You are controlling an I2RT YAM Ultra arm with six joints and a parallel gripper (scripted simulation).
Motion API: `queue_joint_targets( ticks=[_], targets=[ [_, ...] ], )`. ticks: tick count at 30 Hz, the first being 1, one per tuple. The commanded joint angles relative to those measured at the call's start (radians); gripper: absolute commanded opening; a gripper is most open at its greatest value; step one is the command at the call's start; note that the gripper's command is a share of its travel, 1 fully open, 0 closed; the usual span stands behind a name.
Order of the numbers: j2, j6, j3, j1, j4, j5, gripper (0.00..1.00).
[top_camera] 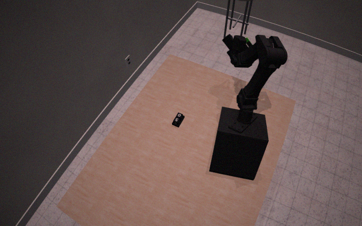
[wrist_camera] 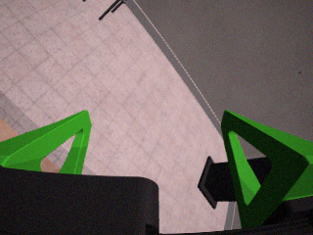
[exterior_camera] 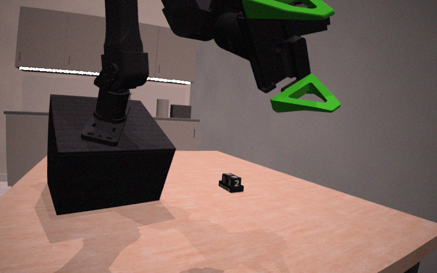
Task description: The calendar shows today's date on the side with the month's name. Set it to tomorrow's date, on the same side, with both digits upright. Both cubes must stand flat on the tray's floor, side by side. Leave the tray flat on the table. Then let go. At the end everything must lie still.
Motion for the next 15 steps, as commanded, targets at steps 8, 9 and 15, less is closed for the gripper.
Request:
queue_joint_targets(
  ticks=[8,9,15],
  targets=[
    [0.138,-0.086,0.138,0.211,-0.331,-0.033,1.0],
    [0.152,-0.093,0.15,0.23,-0.356,-0.035,1.0],
    [0.242,-0.136,0.228,0.358,-0.518,-0.05,1.0]
  ],
)
